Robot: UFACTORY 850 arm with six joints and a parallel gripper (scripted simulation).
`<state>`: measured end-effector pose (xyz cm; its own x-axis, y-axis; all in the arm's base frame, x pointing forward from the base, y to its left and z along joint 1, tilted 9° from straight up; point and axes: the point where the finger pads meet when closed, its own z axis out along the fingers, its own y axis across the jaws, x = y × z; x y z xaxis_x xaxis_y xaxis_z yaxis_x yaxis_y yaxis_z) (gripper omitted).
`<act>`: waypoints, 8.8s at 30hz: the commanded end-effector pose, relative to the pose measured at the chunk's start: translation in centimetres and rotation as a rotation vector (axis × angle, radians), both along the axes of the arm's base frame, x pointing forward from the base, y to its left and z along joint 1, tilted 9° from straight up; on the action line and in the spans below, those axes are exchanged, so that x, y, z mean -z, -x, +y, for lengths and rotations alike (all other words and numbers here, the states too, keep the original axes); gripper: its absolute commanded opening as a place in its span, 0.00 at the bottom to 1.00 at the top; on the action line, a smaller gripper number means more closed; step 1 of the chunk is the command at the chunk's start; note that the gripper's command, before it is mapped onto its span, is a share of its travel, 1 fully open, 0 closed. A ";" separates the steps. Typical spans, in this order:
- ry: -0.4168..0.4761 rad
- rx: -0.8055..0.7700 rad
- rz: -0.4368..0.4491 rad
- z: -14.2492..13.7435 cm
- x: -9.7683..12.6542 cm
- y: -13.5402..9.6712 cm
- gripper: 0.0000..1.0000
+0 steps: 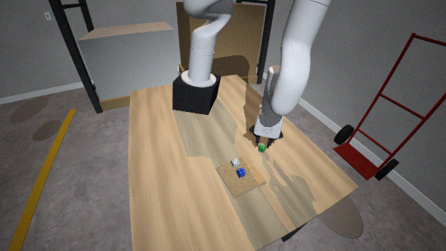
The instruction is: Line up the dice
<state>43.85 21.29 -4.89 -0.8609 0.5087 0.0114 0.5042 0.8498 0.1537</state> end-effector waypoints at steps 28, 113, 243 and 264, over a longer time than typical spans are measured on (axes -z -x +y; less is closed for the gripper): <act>-0.001 0.000 -0.001 0.1 -0.1 -0.1 0.42; -0.001 0.000 -0.001 0.5 2.8 -0.3 0.42; 0.030 -0.598 -0.091 -11.7 -6.8 -13.3 0.21; 0.045 -0.656 -0.093 -13.5 -6.7 -14.4 0.21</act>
<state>58.11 7.76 1.80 -0.9886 -0.1236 -0.0863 -0.1341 0.9825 0.1294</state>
